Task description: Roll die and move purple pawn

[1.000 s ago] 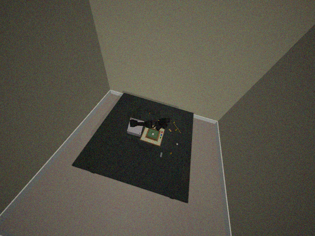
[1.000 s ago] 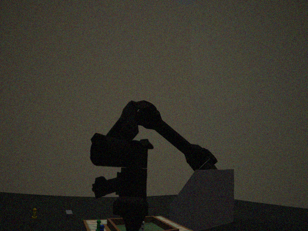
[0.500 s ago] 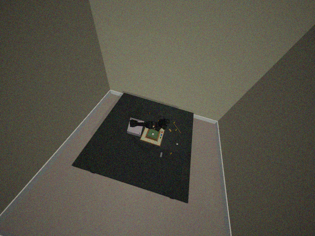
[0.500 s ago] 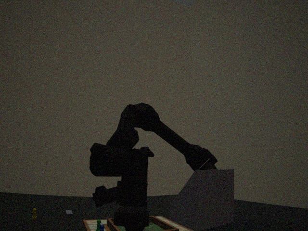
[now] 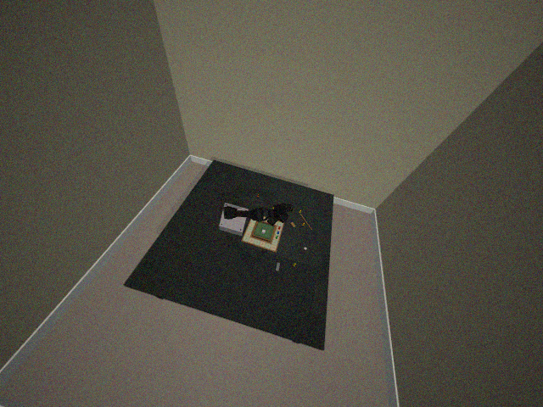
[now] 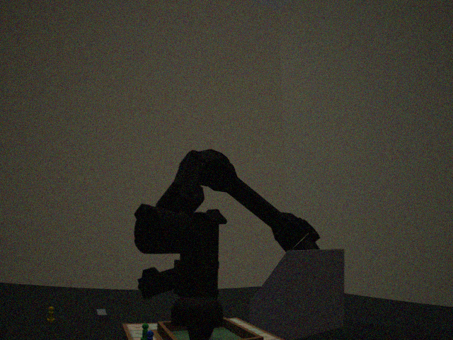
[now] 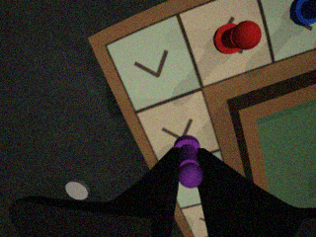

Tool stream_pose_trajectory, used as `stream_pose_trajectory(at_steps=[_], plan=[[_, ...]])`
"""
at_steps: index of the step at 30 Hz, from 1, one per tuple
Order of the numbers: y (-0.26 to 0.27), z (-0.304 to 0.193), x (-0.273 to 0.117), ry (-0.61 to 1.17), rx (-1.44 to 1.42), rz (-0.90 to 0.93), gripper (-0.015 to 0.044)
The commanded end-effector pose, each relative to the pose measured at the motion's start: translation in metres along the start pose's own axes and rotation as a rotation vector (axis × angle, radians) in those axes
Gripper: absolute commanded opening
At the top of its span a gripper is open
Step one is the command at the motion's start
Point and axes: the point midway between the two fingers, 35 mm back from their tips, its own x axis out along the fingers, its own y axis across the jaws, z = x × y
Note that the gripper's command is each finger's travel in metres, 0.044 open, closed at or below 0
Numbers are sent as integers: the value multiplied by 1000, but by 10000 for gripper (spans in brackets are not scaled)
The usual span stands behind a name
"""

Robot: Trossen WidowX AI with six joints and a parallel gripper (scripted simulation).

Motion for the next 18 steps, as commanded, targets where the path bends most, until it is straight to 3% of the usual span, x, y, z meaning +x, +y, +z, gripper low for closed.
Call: stream_pose_trajectory(at_steps=[1,11,18], plan=[[6,5,-33,-11,9,20,0],[2,0,-114,-10,10,18,0],[2,-3,-106,-10,10,18,0]])
